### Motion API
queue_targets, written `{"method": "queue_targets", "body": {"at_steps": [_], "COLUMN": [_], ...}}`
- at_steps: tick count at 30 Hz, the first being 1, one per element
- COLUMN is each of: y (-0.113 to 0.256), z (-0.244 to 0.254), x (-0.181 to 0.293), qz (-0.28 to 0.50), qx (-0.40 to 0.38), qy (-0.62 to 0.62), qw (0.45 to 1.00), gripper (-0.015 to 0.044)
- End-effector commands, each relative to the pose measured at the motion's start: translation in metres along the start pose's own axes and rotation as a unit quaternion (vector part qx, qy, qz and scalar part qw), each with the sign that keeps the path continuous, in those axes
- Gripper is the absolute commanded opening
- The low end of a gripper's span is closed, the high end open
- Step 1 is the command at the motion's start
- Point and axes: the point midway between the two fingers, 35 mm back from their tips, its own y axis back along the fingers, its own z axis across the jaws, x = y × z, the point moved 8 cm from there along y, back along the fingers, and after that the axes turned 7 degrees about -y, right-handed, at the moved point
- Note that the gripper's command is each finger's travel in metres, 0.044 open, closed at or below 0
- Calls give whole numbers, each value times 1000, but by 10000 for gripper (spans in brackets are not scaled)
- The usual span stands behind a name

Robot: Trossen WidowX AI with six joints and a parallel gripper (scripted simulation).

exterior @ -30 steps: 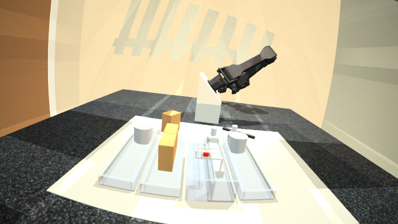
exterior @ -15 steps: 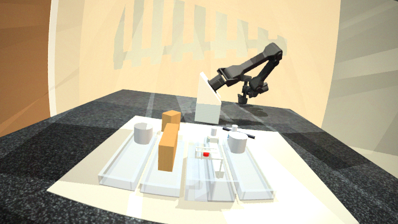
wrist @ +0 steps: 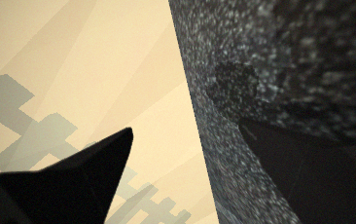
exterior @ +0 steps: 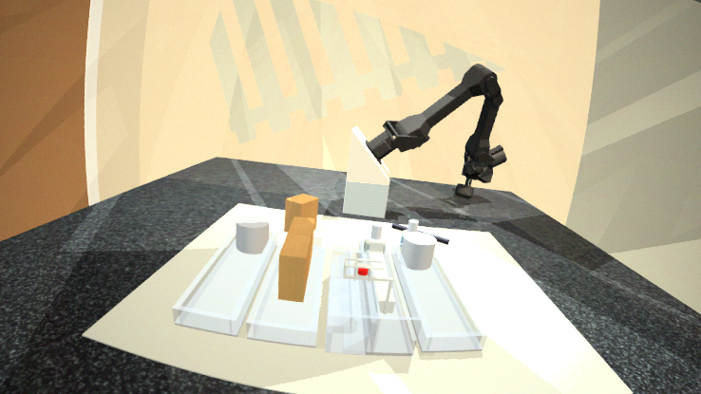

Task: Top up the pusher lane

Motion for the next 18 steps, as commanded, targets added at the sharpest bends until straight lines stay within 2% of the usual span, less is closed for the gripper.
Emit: {"method": "queue_targets", "body": {"at_steps": [1,11,18], "y": [33,141,191], "z": [3,-13,-21], "x": [-38,-112,-135], "qz": [-82,-275,-346], "qx": [31,106,162], "qy": [-26,-86,-51], "qw": [996,952,923], "gripper": [440,440,440]}}
